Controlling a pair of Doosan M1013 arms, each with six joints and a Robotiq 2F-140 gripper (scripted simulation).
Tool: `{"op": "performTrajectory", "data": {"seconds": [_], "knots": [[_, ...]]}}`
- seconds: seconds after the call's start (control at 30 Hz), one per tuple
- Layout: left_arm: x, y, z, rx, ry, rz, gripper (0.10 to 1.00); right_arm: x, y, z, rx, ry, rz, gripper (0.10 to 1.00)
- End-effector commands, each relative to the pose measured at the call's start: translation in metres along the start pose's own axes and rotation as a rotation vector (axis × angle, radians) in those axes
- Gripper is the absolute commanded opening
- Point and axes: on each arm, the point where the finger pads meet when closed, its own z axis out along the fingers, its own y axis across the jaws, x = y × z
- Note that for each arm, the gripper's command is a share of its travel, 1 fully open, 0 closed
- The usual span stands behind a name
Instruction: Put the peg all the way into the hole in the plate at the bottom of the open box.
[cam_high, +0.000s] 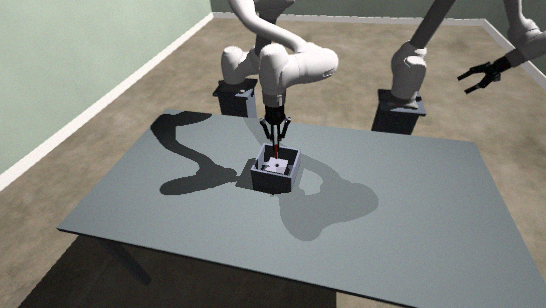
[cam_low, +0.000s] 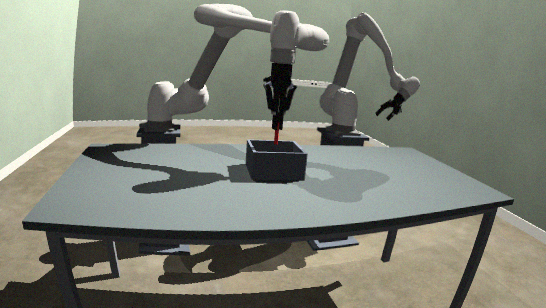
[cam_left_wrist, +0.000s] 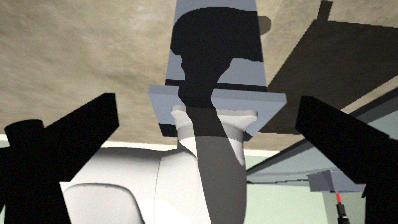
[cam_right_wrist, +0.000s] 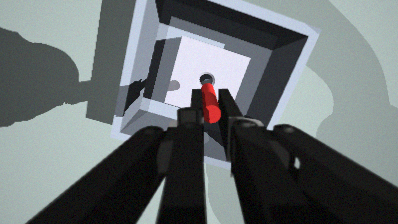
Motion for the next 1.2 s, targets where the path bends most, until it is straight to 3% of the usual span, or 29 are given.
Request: {"op": "performTrajectory", "data": {"seconds": [0.0,0.57,1.17], "knots": [[0.000,0.000,0.000,0.000,0.001,0.000,1.000,0.000,0.000,0.004,-0.001,-0.002,0.000,0.099],[0.000,0.000,0.000,0.000,0.001,0.000,1.000,0.000,0.000,0.037,-0.001,-0.002,0.000,0.099],[0.000,0.000,0.000,0.000,0.001,0.000,1.000,0.000,0.000,0.040,-0.001,-0.002,0.000,0.099]]}}
